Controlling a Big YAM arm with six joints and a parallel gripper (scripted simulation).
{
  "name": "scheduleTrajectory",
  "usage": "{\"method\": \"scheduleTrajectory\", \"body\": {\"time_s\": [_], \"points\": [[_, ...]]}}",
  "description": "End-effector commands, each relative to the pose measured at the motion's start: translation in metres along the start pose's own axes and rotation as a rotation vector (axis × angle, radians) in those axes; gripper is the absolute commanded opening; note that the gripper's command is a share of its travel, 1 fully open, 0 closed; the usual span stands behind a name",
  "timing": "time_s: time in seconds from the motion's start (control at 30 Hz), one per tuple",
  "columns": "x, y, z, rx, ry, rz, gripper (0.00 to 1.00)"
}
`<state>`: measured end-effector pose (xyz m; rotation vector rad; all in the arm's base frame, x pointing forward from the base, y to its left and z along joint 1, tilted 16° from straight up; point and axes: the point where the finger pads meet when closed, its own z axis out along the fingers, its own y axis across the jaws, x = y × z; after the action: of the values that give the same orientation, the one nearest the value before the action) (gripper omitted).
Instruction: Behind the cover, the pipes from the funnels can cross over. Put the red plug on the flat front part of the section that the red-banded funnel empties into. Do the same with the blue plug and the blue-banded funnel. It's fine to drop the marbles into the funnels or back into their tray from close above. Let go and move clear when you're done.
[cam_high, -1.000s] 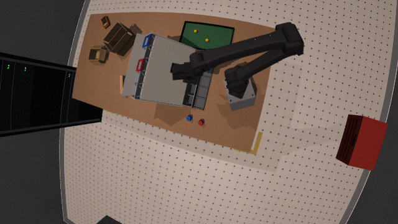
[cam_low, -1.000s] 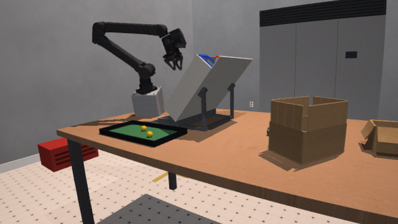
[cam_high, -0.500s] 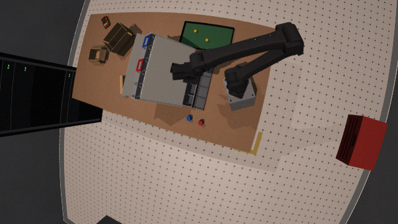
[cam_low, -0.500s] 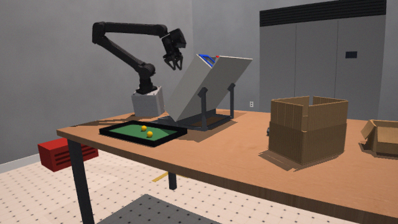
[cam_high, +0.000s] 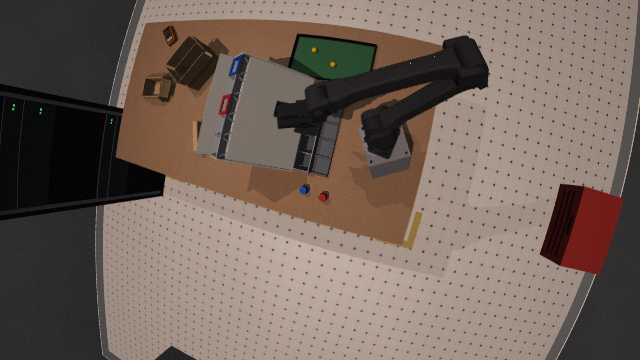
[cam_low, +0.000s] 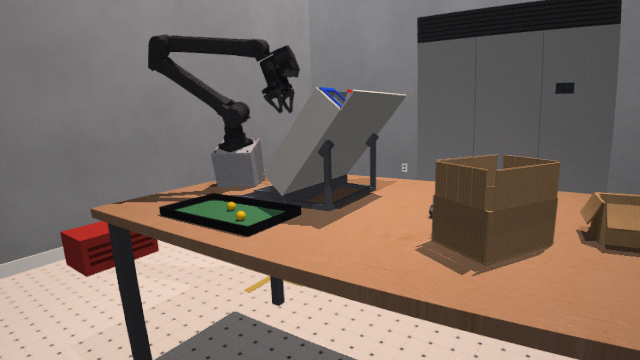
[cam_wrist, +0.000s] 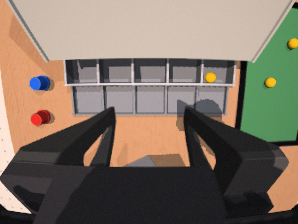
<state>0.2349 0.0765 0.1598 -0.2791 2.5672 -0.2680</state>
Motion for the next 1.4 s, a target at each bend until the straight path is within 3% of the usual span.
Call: {"method": "scheduleTrajectory", "body": {"time_s": [0.0, 0.2, 0.23, 0.73, 1.03, 1.1, 1.27, 1.37], "points": [[-0.027, -0.001, -0.013, -0.015, -0.056, 0.028, 0.56], [-0.027, -0.001, -0.013, -0.015, -0.056, 0.028, 0.56], [-0.027, -0.001, -0.013, -0.015, -0.056, 0.028, 0.63], [-0.003, 0.021, 0.004, -0.011, -0.002, 0.012, 0.63], [0.016, 0.066, 0.020, -0.014, 0.062, 0.013, 0.63], [0.016, 0.066, 0.020, -0.014, 0.062, 0.013, 0.63], [0.012, 0.108, 0.023, -0.043, 0.086, 0.033, 0.63], [0.023, 0.130, 0.032, -0.044, 0.121, 0.032, 0.63]]}}
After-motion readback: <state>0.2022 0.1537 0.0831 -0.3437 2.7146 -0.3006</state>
